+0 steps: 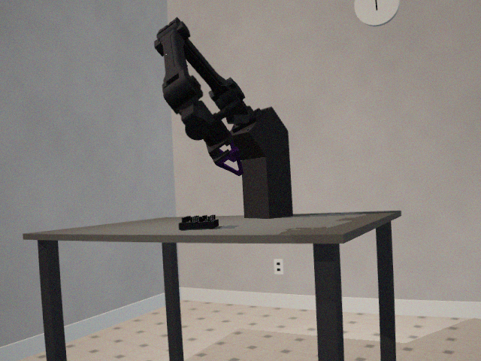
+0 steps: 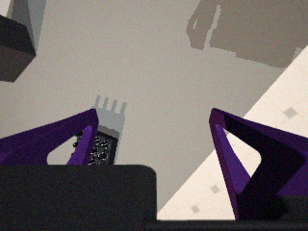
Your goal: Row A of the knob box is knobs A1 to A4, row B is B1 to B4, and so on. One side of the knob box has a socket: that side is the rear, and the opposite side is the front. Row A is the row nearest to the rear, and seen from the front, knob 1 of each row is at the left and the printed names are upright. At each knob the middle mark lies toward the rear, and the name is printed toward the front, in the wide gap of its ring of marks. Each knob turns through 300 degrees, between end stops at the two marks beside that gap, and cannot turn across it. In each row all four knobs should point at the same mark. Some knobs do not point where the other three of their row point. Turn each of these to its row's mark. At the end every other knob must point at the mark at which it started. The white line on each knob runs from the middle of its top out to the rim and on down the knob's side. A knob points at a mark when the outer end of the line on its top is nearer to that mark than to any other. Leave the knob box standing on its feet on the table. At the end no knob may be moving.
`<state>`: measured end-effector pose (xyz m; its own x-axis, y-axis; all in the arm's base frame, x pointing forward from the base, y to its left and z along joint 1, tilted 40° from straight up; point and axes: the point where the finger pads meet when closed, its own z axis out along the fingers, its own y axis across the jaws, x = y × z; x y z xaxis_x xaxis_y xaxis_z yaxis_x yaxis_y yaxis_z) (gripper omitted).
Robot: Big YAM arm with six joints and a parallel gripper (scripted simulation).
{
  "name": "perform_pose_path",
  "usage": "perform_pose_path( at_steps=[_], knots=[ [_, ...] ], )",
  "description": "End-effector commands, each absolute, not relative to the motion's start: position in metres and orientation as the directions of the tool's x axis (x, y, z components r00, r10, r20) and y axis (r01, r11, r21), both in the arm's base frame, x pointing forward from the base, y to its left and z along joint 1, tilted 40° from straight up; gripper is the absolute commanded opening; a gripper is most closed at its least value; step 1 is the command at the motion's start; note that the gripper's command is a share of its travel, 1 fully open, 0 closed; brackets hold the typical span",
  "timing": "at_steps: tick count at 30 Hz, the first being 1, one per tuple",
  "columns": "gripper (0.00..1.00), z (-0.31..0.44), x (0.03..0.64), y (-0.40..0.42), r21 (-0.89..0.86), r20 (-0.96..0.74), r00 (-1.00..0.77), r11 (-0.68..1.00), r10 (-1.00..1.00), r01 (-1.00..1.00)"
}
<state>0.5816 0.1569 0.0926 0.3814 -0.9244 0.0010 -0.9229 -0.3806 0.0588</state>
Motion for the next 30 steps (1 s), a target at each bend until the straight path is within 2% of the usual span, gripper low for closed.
perform_pose_path(
  at_steps=[1,17,18,21,30],
  knots=[
    [1.00,0.098,0.582,0.160,0.049,0.002,0.385,-0.385,-0.923,-0.922],
    [1.00,0.098,0.582,0.160,0.049,0.002,0.385,-0.385,-0.923,-0.922],
    [1.00,0.134,0.589,0.179,-0.021,0.008,0.411,-0.411,-0.912,-0.911],
    [1.00,0.117,0.586,0.155,-0.007,0.014,0.354,-0.354,-0.935,-0.935],
    [1.00,0.087,0.593,0.111,-0.117,0.047,0.105,-0.110,-0.993,-0.987]
  ],
)
